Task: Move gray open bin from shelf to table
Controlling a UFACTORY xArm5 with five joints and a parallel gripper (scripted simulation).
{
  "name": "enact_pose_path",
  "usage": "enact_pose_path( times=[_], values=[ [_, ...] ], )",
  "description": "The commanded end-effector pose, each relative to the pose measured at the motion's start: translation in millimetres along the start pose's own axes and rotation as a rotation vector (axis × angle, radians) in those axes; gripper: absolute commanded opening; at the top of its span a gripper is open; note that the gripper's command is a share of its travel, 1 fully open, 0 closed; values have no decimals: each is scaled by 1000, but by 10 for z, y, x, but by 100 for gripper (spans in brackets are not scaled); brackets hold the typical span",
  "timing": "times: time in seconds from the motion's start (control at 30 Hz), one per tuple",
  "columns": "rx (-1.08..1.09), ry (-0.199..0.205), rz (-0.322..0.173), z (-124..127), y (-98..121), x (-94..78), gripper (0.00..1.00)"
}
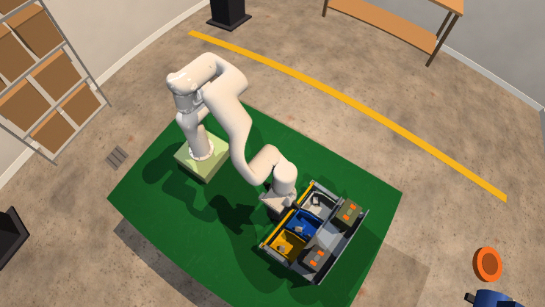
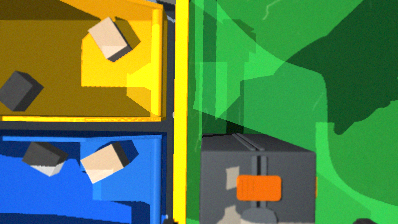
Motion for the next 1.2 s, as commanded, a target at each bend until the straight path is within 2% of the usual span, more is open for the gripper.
enact_pose_path(
  times=[0.0,1.17],
  values=[
    [-9,15,-10,-19,-6,14,100],
    [-9,15,-10,-18,-6,-22,100]
  ],
)
Point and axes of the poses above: the point where the finger pads meet when closed, its own x axis back along the fingers, its own z axis across the jaws, y = z × x, the point moved 3 cm from there along x, back along the fingers, and after that the axes turned 13 degrees about x, right-handed, at the moved point
